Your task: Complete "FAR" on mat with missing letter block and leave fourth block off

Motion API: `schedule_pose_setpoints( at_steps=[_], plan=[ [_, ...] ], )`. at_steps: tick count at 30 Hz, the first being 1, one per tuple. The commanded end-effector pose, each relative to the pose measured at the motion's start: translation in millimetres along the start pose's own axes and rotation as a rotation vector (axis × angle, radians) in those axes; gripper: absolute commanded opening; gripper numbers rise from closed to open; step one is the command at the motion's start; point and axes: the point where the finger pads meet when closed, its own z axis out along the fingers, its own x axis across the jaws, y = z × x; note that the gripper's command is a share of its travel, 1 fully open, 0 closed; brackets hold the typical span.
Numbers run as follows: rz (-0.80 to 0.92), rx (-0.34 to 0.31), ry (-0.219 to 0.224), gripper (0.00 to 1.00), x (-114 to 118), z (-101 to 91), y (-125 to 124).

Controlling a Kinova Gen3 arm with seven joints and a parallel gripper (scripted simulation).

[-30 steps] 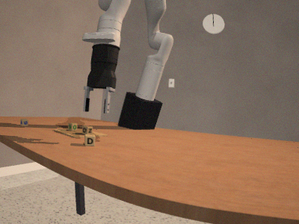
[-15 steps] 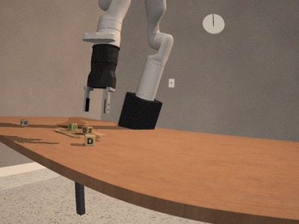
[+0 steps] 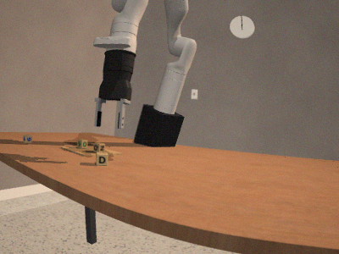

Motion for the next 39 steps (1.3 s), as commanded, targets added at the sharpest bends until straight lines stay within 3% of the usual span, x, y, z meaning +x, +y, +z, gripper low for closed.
schedule_pose_setpoints(
  at_steps=[1, 6, 10, 12, 19, 22, 39],
  plan=[
    [0.000, 0.002, 0.001, 1.00, 0, -0.7, -1],
    [0.000, 0.002, 0.001, 1.00, 1, -0.7, 1],
    [0.002, -0.001, 0.003, 1.00, 19, 0.2, 26],
    [0.002, -0.001, 0.003, 1.00, 19, 0.2, 26],
    [0.002, -0.001, 0.003, 1.00, 60, -2.4, 117],
    [0.001, 0.001, 0.001, 1.00, 64, -4.2, 139],
    [0.000, 0.002, 0.001, 1.00, 65, -4.7, 143]
  ],
)
